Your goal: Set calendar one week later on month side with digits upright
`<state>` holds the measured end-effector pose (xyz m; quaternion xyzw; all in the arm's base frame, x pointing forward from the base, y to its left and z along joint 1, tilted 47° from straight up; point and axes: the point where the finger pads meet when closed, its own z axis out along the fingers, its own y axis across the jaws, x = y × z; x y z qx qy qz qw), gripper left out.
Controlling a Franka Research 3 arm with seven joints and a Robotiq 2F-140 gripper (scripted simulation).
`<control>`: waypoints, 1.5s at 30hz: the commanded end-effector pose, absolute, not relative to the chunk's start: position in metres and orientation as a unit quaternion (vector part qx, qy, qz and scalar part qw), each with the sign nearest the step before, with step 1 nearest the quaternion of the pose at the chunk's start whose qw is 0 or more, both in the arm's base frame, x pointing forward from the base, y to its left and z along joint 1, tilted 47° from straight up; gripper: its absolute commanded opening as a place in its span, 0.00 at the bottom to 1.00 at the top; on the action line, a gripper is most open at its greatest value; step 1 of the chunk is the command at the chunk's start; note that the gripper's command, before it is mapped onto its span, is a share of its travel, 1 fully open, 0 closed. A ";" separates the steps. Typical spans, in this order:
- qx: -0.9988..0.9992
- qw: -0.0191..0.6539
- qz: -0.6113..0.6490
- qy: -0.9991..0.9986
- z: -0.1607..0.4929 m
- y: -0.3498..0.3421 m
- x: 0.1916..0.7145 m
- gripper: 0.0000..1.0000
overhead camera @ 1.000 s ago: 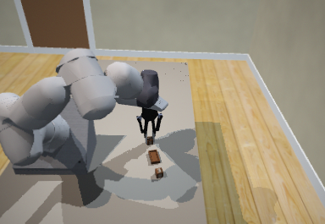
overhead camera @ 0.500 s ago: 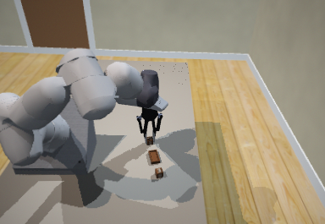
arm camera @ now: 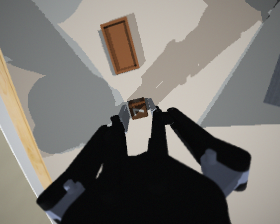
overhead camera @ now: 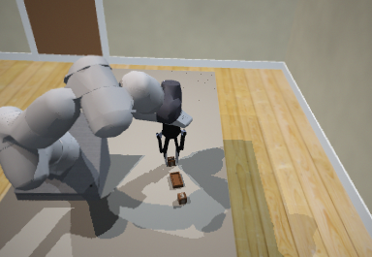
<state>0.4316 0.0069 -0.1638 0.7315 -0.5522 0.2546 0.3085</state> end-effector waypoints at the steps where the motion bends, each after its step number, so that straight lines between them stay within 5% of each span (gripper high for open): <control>1: 0.730 0.307 0.256 -0.554 -0.164 0.007 0.432 0.29; 35: 0.730 0.307 0.256 -0.554 -0.103 0.073 0.429 0.29; 36: 0.730 0.307 0.256 -0.554 -0.103 0.073 0.429 1.00; 45: 0.730 0.307 0.256 -0.554 -0.103 0.073 0.429 1.00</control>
